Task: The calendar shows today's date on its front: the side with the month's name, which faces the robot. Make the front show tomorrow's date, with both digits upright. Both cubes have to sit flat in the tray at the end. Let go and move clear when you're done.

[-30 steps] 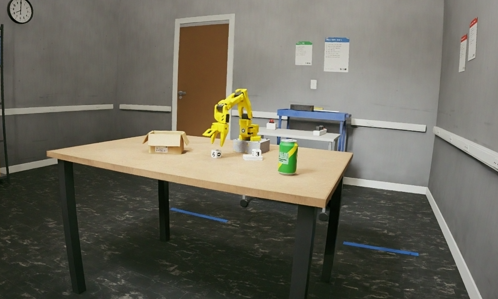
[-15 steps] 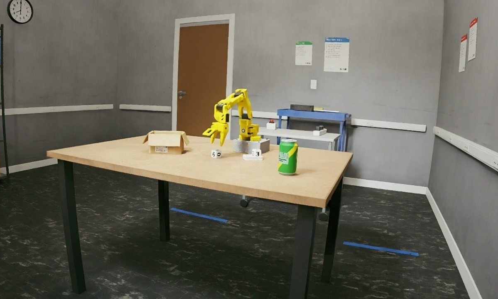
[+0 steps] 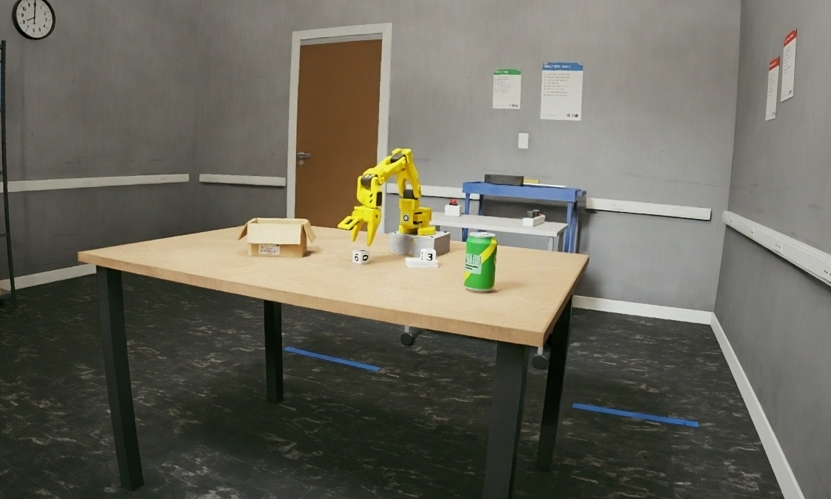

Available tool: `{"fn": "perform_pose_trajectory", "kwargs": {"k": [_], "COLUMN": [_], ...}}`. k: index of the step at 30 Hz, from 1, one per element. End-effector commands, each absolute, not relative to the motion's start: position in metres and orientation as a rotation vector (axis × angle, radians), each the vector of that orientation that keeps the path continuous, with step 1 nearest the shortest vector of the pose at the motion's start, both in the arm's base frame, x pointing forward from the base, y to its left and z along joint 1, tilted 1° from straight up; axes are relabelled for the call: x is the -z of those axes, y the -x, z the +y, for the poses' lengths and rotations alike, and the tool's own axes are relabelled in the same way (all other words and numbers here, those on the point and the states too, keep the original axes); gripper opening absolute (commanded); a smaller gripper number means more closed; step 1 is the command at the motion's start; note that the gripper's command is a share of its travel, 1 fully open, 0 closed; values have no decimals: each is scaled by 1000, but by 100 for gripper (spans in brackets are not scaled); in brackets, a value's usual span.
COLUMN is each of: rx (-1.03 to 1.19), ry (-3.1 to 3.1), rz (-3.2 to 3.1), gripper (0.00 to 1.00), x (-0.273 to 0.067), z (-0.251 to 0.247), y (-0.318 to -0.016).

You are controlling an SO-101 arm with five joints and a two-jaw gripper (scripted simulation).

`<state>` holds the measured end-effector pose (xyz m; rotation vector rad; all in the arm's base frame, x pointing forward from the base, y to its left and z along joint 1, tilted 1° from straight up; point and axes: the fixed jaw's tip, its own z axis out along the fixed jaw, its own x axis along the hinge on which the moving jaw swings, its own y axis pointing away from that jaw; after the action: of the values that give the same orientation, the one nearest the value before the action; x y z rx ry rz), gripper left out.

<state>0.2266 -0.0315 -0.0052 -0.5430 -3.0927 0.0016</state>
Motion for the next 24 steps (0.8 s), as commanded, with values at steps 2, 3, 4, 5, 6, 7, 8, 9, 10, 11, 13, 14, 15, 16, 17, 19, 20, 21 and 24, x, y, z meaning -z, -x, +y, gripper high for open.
{"fn": "perform_pose_trajectory", "kwargs": {"k": [2,3,4,5,6,7,8,9,10,11,13,14,15,16,17,19,20,21,24], "rx": [0,0,0,0,0,0,0,0,0,0,0,0,0,0,0,0,0,0,0], "ry": [538,538,538,538,538,538,538,538,538,538,538,538,538,538,538,538,538,538,538], "rz": [-3087,-3087,-3087,-3087,-3087,-3087,-3087,-3087,-3087,-3087,-3087,-3087,-3087,-3087,-3087,-3087,-3087,-3087,-3087], "gripper": [35,35,35,35,35,35,35,35,35,35,35,35,35,35,35,35,35,35,35], "x": [11,13,14,16,17,19,21,22,24,26,29,30,32,33,33,35,36,37,39], "z": [-29,-29,-29,-29,-29,-29,-29,-29,-29,-29,-29,-29,-29,-29,-29,-29,-29,-28,-28], "y": [-227,-227,-227,-227,-227,-227,-227,-227,-227,-227,-227,-227,-227,-227,-227,-227,-227,-226,-226]}}
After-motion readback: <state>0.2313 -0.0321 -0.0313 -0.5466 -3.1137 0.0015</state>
